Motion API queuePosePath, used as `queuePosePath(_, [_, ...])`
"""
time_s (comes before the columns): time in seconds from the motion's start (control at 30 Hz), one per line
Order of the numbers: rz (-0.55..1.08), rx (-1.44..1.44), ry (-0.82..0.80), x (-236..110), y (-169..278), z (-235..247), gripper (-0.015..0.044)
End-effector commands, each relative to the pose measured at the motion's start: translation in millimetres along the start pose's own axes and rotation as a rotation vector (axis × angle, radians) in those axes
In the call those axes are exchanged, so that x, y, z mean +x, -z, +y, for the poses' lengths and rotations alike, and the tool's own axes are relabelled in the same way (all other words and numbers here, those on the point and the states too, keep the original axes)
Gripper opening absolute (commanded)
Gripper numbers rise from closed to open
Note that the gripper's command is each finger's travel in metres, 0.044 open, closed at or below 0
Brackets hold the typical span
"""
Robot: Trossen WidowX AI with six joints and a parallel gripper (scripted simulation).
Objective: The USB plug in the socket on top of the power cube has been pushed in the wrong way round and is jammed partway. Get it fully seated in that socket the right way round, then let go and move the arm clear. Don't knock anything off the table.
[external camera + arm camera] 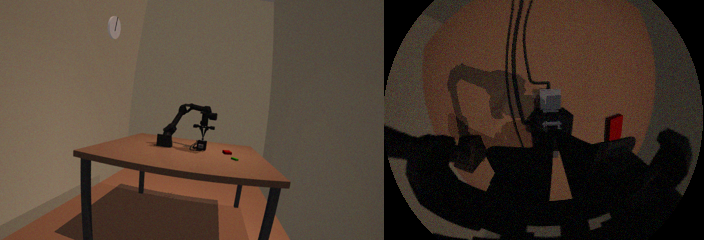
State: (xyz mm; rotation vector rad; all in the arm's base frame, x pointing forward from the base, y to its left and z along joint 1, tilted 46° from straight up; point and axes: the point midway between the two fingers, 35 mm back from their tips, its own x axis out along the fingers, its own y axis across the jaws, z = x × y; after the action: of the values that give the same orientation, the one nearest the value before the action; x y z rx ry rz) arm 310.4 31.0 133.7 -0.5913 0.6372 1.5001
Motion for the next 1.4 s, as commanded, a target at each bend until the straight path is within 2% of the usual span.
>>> queuePosePath(0.0, [-0.004, 0.004, 0.001, 0.8, -0.6, 0.0, 0.0000])
queuePosePath(1.37, [-0.004, 0.004, 0.001, 5.7, -0.7, 0.0, 0.0000])
